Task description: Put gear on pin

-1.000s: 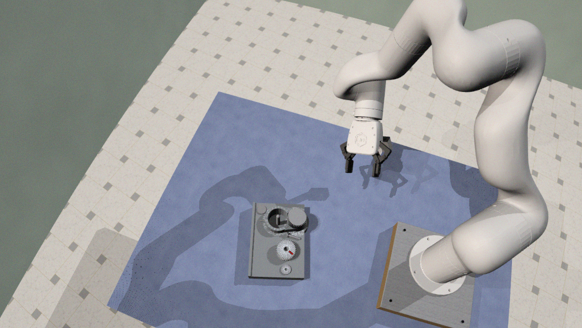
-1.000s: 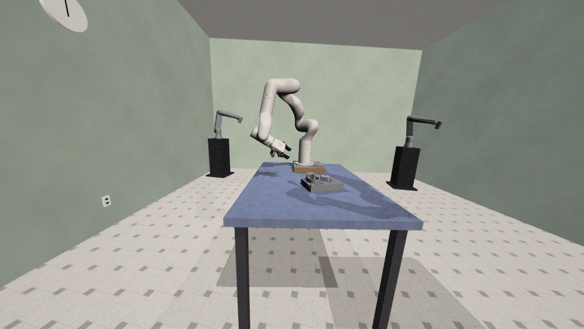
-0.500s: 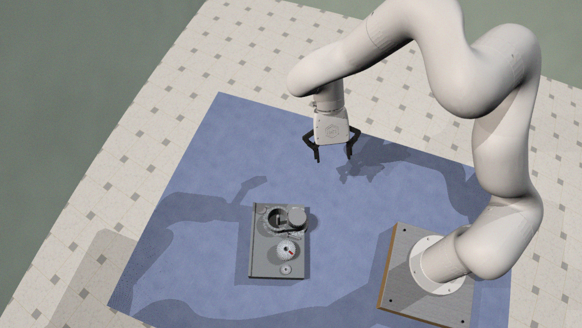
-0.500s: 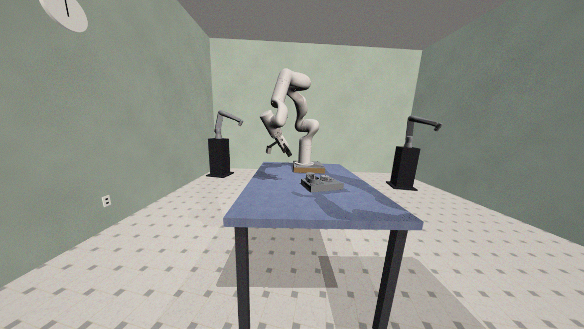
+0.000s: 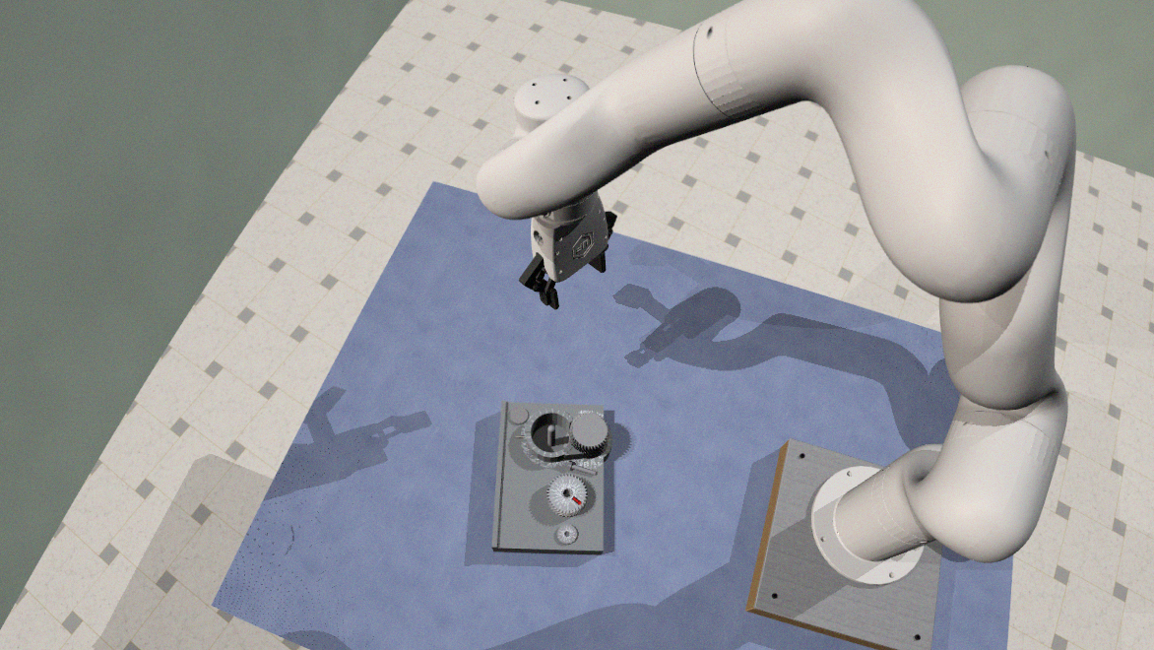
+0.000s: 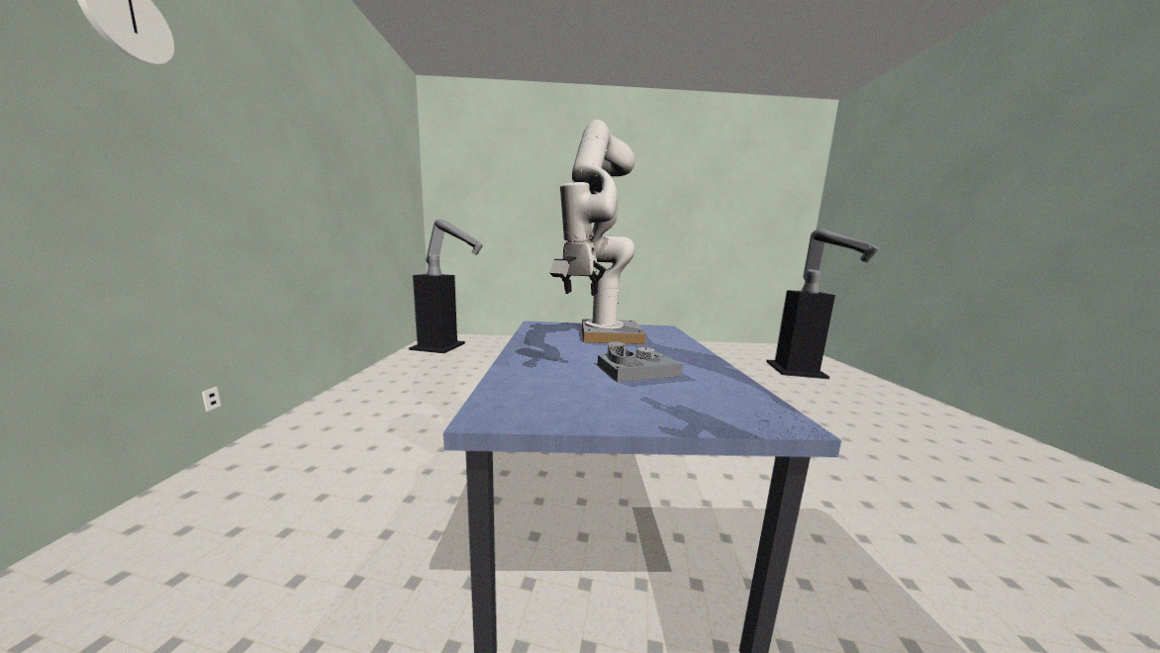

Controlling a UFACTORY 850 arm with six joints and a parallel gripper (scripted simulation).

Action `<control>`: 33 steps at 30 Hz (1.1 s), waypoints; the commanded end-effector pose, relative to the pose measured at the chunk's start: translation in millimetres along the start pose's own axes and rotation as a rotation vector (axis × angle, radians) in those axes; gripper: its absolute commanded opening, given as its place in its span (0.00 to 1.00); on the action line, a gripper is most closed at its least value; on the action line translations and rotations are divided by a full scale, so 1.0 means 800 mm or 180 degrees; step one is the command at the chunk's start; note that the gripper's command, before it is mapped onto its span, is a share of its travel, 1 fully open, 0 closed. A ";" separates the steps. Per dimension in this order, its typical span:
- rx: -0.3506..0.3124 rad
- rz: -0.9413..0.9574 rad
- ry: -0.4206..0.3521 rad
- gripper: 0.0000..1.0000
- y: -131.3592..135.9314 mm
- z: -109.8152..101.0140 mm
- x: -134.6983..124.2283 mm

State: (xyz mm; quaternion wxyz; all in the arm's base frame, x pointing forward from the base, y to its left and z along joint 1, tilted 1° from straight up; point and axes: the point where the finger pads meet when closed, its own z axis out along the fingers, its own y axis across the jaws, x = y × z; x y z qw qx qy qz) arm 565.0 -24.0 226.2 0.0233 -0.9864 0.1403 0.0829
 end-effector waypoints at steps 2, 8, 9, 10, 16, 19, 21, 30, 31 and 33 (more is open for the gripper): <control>-0.0098 -0.0605 0.0339 1.00 -0.044 -0.031 0.027; -0.0217 -0.1615 0.0518 1.00 -0.080 0.007 0.005; -0.0246 -0.1938 0.0511 1.00 -0.096 0.026 -0.006; -0.0246 -0.1938 0.0511 1.00 -0.096 0.026 -0.006; -0.0329 -0.2843 0.0484 1.00 -0.136 0.076 -0.043; -0.0353 -0.3121 0.0474 1.00 -0.147 0.091 -0.056; -0.0399 -0.3637 0.0454 1.00 -0.165 0.119 -0.080; -0.0487 -0.4673 0.0405 1.00 -0.195 0.171 -0.134; -0.0500 -0.4835 0.0396 1.00 -0.199 0.179 -0.143; -0.0512 -0.4981 0.0388 1.00 -0.202 0.186 -0.151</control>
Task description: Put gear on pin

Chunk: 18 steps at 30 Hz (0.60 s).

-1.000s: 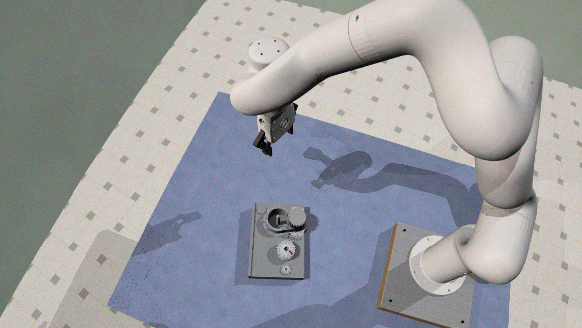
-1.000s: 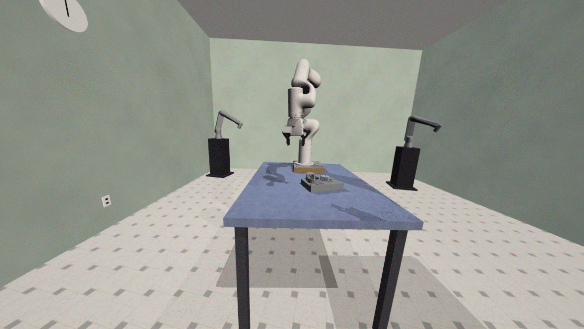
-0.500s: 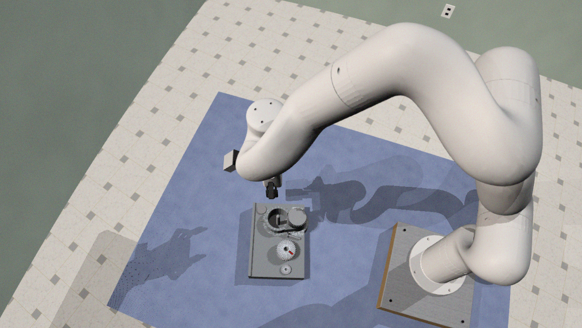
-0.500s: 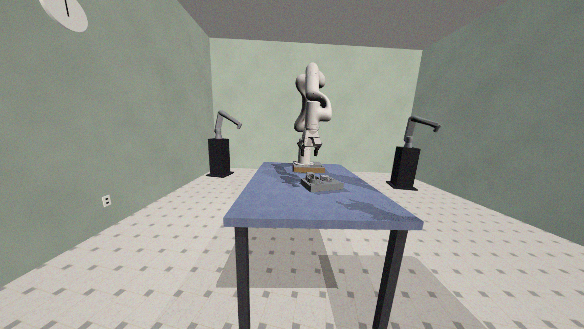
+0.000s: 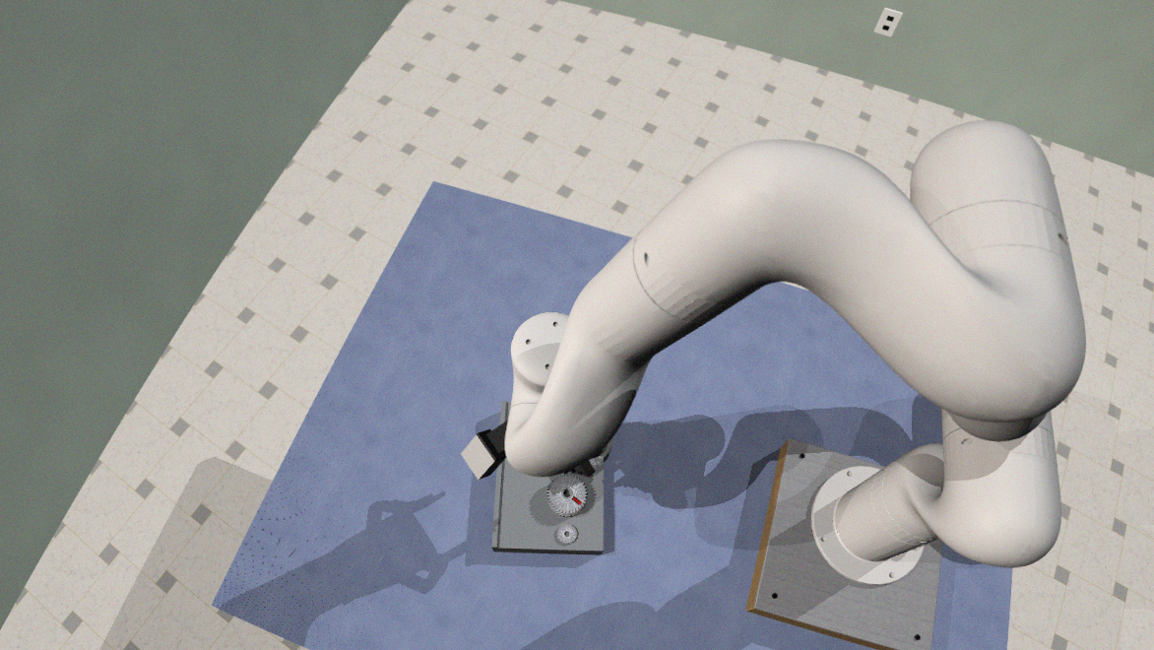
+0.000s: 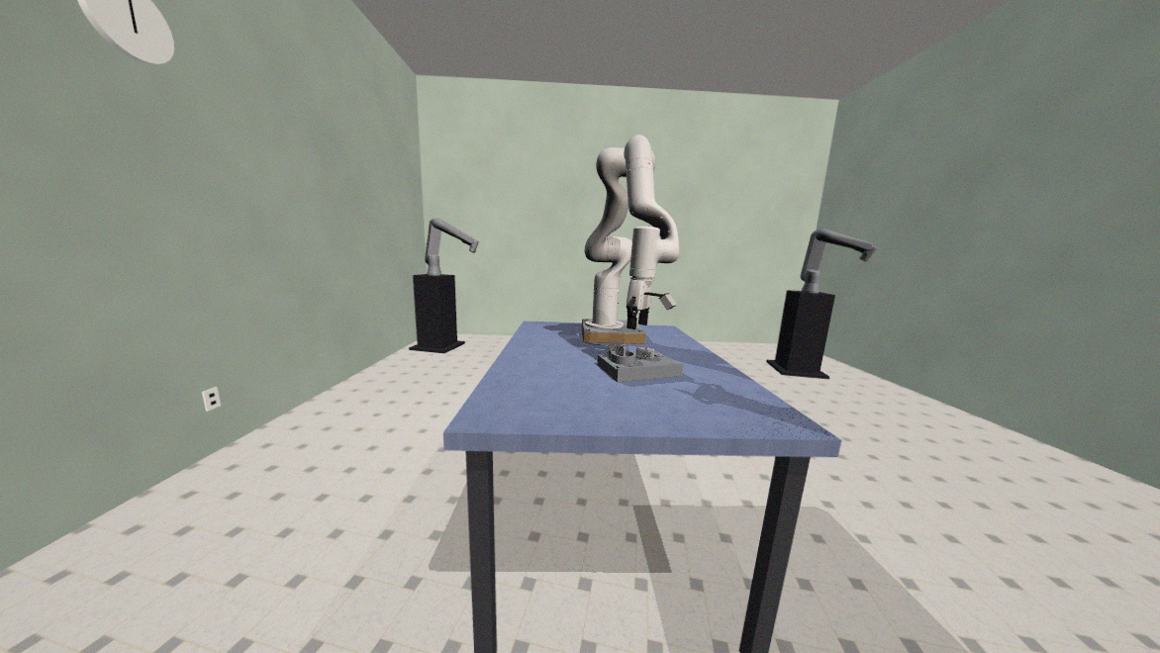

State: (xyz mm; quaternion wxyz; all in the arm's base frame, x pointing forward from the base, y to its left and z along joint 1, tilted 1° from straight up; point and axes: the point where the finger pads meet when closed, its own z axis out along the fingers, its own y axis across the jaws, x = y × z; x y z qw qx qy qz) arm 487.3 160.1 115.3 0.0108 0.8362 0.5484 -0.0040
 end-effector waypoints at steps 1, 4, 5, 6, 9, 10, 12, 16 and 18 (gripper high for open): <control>0.0009 -0.0533 0.0057 1.00 -0.032 0.019 0.011; 0.0007 -0.0649 0.0058 1.00 -0.040 0.023 0.013; 0.0006 -0.0751 0.0059 1.00 -0.047 0.027 0.014; 0.0005 -0.0839 0.0060 1.00 -0.052 0.030 0.015; 0.0003 -0.1022 0.0061 1.00 -0.065 0.036 0.016; 0.0002 -0.1060 0.0062 1.00 -0.067 0.037 0.017; 0.0002 -0.1107 0.0062 1.00 -0.070 0.039 0.017; 0.0002 -0.1128 0.0062 1.00 -0.072 0.040 0.017; 0.0002 -0.1128 0.0062 1.00 -0.072 0.040 0.017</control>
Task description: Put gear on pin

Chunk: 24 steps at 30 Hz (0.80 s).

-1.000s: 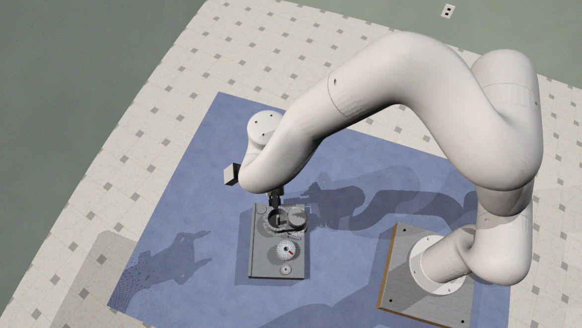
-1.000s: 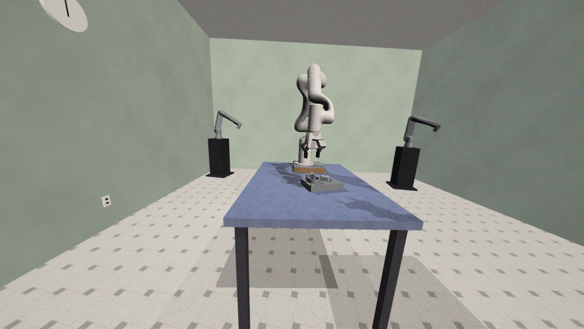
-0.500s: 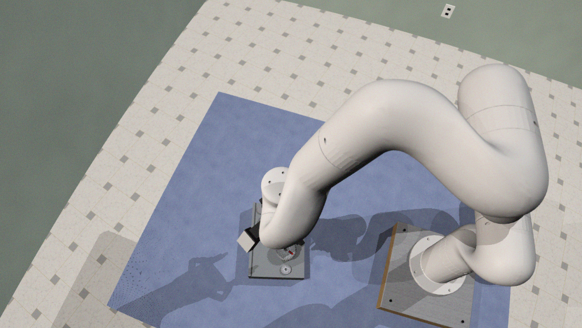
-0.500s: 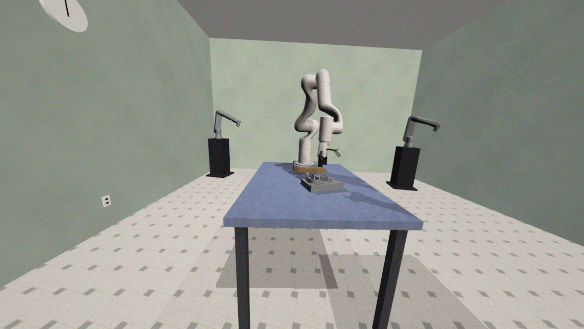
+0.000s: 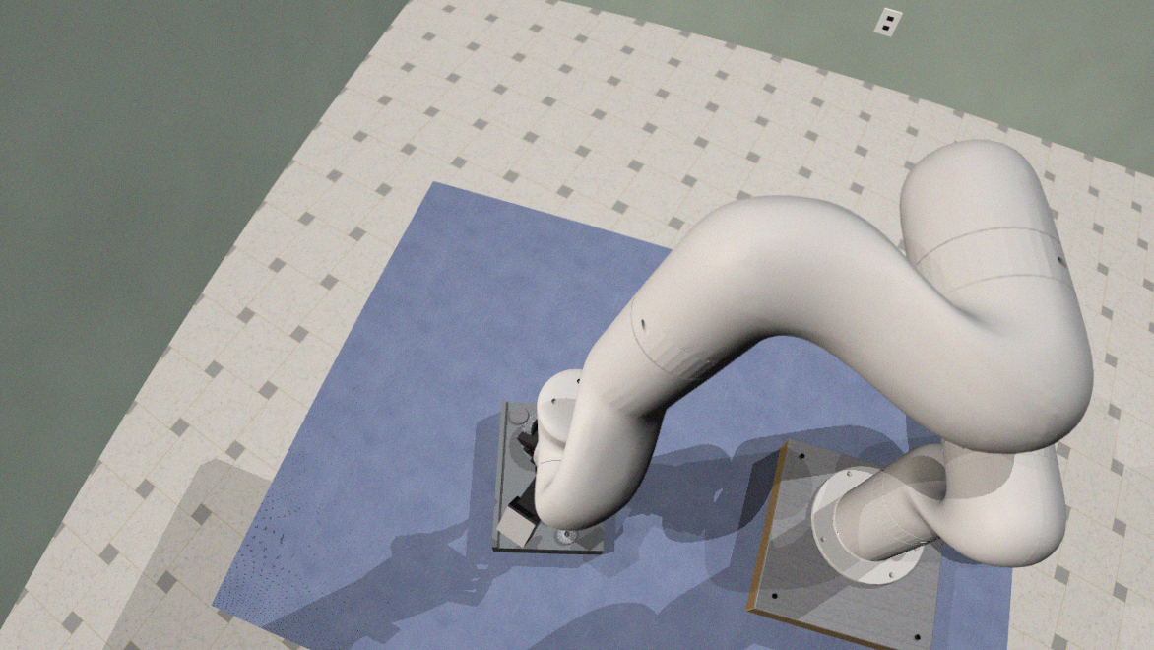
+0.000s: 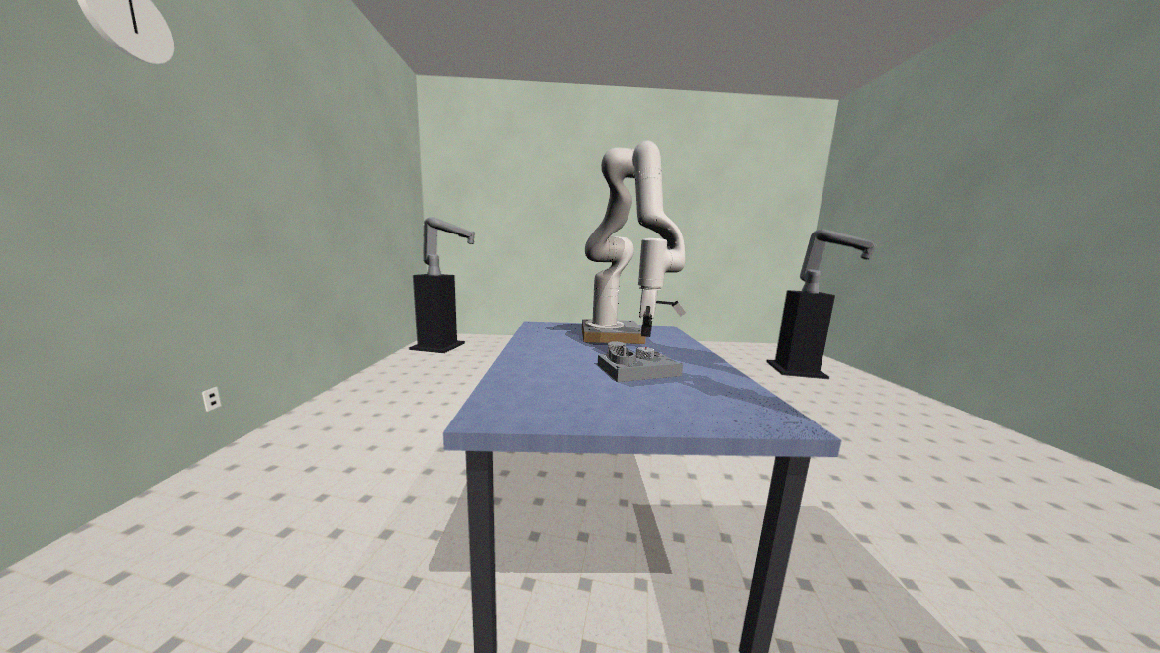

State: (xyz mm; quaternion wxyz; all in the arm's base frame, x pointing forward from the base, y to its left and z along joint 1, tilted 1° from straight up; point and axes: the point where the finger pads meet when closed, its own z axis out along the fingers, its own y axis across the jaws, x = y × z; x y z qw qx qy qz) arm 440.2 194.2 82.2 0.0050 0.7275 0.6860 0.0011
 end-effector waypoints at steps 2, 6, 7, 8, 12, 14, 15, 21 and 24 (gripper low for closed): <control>-0.0002 -0.0011 0.0008 1.00 0.000 0.000 0.001; -0.0002 -0.0011 0.0008 1.00 0.000 0.000 0.001; -0.0002 -0.0011 0.0008 1.00 0.000 0.000 0.001; -0.0002 -0.0011 0.0008 1.00 0.000 0.000 0.001; -0.0002 -0.0010 0.0008 1.00 0.000 0.000 0.001; -0.0002 -0.0002 0.0008 1.00 0.000 0.000 0.001; -0.0002 0.0010 0.0008 1.00 0.000 0.000 0.001; -0.0002 0.0136 0.0008 1.00 0.000 0.000 0.001; -0.0001 0.0343 0.0008 1.00 0.000 0.000 0.001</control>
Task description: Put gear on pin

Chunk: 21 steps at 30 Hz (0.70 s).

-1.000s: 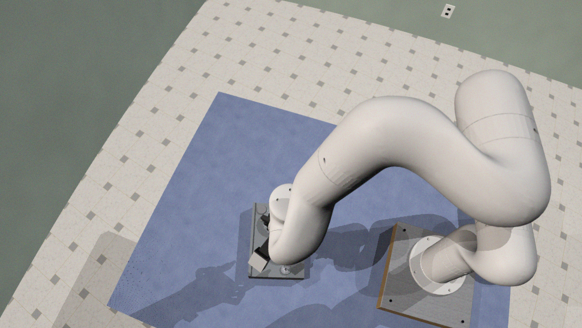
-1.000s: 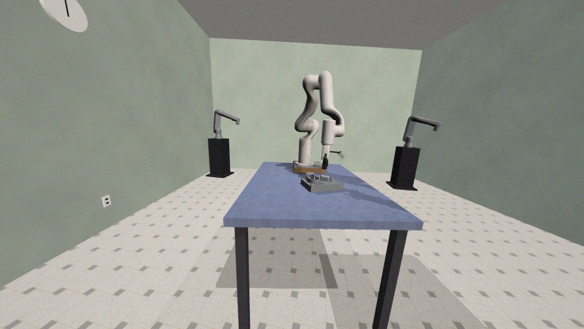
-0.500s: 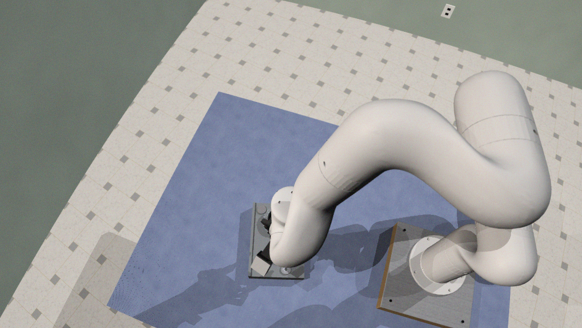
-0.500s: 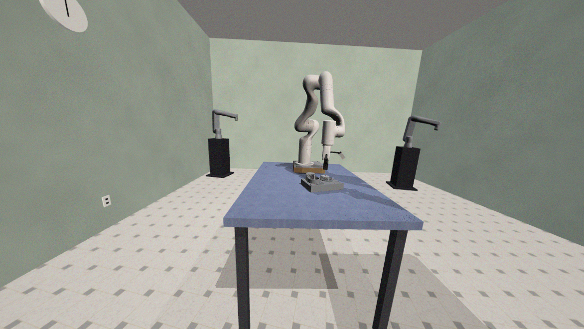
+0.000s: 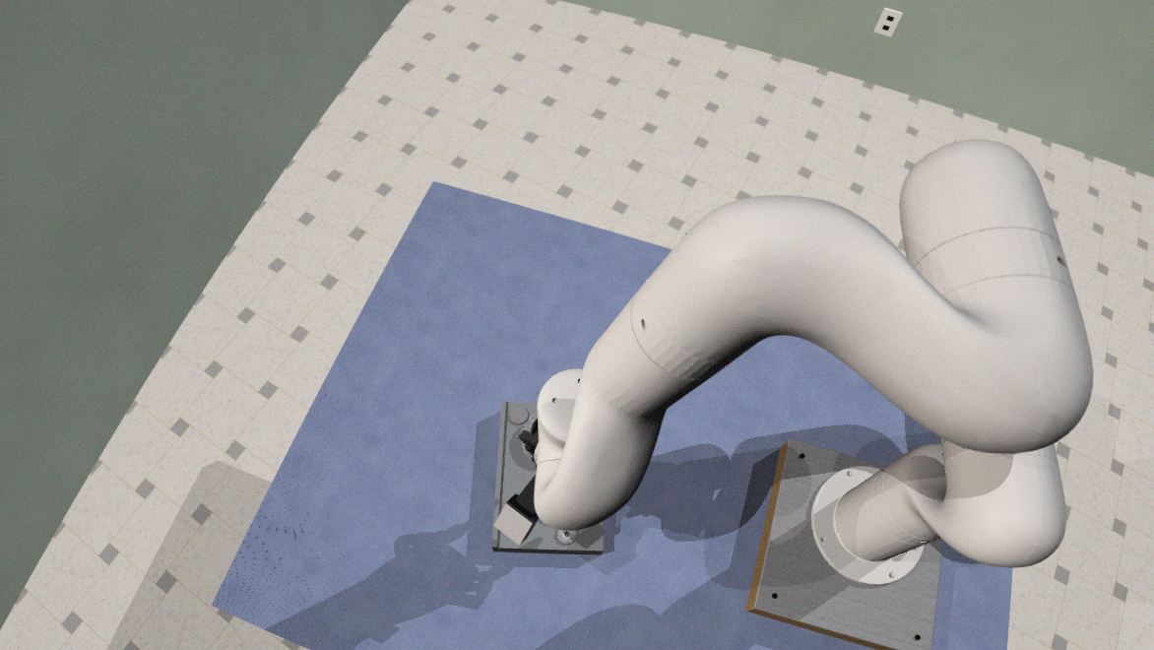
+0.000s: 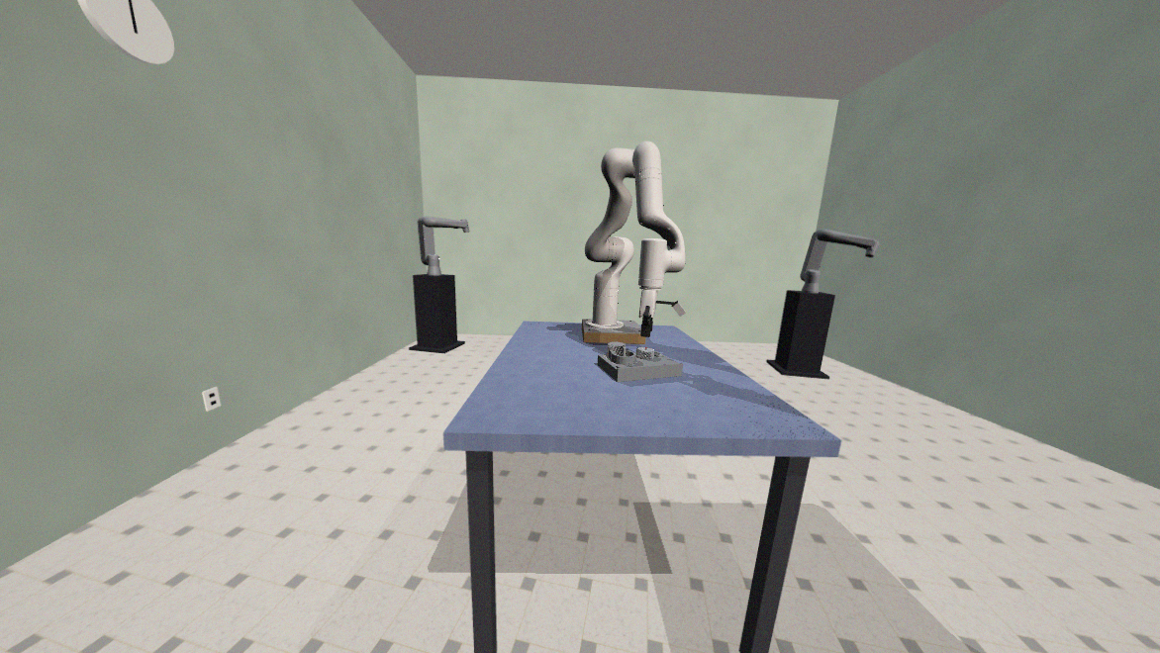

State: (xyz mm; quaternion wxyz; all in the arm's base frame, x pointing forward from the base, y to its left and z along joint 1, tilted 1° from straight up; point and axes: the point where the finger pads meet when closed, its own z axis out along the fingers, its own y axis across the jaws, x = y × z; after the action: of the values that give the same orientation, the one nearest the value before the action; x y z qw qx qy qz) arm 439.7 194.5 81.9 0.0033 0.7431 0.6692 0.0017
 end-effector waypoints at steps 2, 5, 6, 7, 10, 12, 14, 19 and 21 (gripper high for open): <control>-0.0007 0.0396 0.0000 1.00 0.001 -0.001 0.001; -0.0007 0.0792 0.0000 1.00 0.001 -0.001 0.001; -0.0007 0.0949 0.0001 1.00 0.001 -0.001 0.001; -0.0007 0.1118 0.0001 1.00 0.001 -0.001 0.001; -0.0007 0.1696 0.0002 1.00 0.001 -0.001 0.000; -0.0007 0.1696 0.0002 1.00 0.001 -0.001 0.000; -0.0006 0.2133 0.0002 1.00 0.001 -0.001 0.000; 0.0021 0.2993 0.0038 1.00 0.001 -0.001 0.000; 0.0038 0.3343 0.0057 1.00 0.002 -0.001 0.000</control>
State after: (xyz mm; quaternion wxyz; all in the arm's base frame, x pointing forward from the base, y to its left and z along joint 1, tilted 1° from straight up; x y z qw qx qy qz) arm 440.2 194.3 81.7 -0.0252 0.9489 0.3144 0.0069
